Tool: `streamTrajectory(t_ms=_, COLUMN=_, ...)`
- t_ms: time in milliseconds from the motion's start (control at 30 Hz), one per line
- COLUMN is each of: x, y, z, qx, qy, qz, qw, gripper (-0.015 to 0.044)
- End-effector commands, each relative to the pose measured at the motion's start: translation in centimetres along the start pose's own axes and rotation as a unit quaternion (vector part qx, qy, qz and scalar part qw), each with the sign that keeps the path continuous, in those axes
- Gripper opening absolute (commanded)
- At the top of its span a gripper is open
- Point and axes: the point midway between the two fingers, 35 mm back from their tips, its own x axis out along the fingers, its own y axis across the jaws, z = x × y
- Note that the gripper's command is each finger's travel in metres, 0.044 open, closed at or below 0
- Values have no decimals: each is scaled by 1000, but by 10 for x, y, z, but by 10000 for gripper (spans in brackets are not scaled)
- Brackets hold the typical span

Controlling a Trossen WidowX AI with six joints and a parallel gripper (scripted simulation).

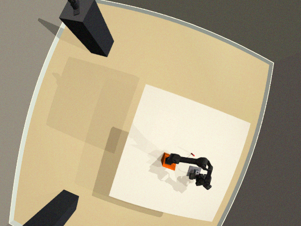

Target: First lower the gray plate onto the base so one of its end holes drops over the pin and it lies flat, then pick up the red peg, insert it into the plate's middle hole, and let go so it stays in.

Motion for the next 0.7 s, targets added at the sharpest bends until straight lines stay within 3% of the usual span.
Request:
streamTrajectory(t_ms=0, x=7, y=-1, z=-1, qx=4, qy=3, qz=0, qw=1000, gripper=0)
streamTrajectory(t_ms=500, x=14, y=0, z=-1, qx=-1, qy=0, qz=0, qw=1000, gripper=0)
streamTrajectory(t_ms=667, x=14, y=0, z=-1, qx=-1, qy=0, qz=0, qw=1000, gripper=131)
